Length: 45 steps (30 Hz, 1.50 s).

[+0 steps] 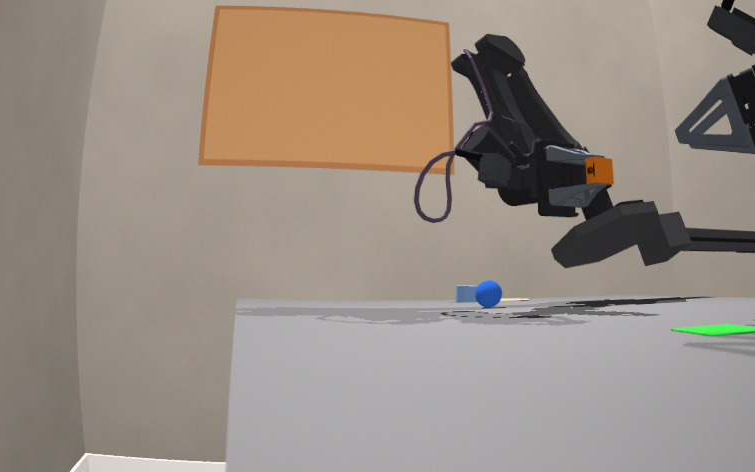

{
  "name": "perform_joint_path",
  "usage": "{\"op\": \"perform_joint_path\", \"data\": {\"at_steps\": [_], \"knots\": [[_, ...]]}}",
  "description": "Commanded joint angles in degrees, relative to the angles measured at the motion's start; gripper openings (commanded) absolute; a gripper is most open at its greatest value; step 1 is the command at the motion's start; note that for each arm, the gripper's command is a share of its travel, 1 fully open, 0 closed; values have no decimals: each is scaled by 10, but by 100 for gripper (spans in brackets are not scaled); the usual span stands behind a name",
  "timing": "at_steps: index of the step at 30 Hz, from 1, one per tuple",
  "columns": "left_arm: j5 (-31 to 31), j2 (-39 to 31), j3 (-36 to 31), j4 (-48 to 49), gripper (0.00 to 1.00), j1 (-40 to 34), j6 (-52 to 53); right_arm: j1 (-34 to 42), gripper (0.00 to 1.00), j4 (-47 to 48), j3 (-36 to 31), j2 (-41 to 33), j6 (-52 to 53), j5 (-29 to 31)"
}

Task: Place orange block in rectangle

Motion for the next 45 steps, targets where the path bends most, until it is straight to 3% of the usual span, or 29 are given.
{"op": "perform_joint_path", "data": {"at_steps": [1, 9, 17, 45], "knots": [[67, 68, 14, 83, 64, -40, 29, 10, 27, 13, -10, -15, -2, -12], [123, 239, 61, 167, 64, -121, 46, 10, 27, 13, -10, -15, -2, -12], [143, 314, 97, 200, 64, -159, 46, 10, 27, 13, -10, -15, -2, -12], [124, 341, 109, 241, 64, -185, 9, 6, 27, 13, -4, -10, -2, -12]]}}
